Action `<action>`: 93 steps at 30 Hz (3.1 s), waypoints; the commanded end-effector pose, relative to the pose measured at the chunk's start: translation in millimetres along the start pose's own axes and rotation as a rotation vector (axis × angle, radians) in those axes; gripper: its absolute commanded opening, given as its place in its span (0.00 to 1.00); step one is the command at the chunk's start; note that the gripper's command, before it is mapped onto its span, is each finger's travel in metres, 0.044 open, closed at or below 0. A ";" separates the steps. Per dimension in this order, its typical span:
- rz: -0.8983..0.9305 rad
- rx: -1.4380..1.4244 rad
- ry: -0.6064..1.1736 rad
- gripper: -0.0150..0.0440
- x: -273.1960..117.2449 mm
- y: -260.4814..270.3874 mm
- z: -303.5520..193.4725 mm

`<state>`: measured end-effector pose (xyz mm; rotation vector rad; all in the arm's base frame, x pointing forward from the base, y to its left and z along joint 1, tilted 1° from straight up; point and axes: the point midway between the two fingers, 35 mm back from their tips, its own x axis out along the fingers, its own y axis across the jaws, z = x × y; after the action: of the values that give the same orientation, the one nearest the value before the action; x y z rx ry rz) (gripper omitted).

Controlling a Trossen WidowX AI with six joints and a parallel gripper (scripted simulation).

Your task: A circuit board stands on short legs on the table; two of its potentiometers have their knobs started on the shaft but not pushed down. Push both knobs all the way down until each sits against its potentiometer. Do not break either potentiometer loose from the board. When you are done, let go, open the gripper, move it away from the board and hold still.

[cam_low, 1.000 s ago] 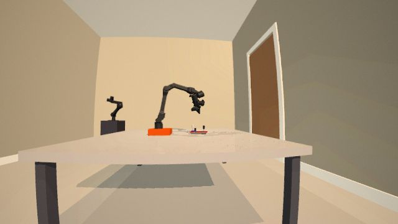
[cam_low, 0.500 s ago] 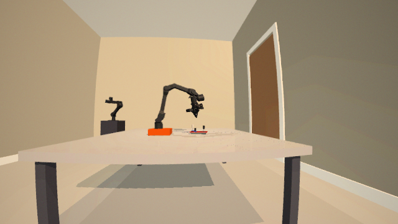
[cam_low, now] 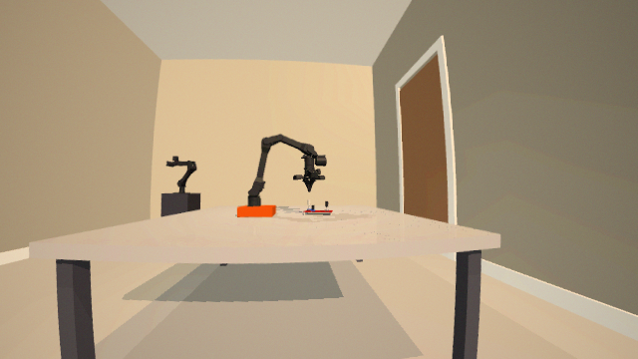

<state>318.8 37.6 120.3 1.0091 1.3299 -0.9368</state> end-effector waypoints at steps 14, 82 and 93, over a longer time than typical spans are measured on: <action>-0.011 0.014 -0.004 0.25 28.2 -2.7 1.2; -0.012 0.014 -0.004 0.25 52.1 -3.3 1.3; -0.012 0.014 -0.004 0.25 56.4 -3.4 1.3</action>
<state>317.5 37.2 70.2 1.0101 1.3307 -0.9503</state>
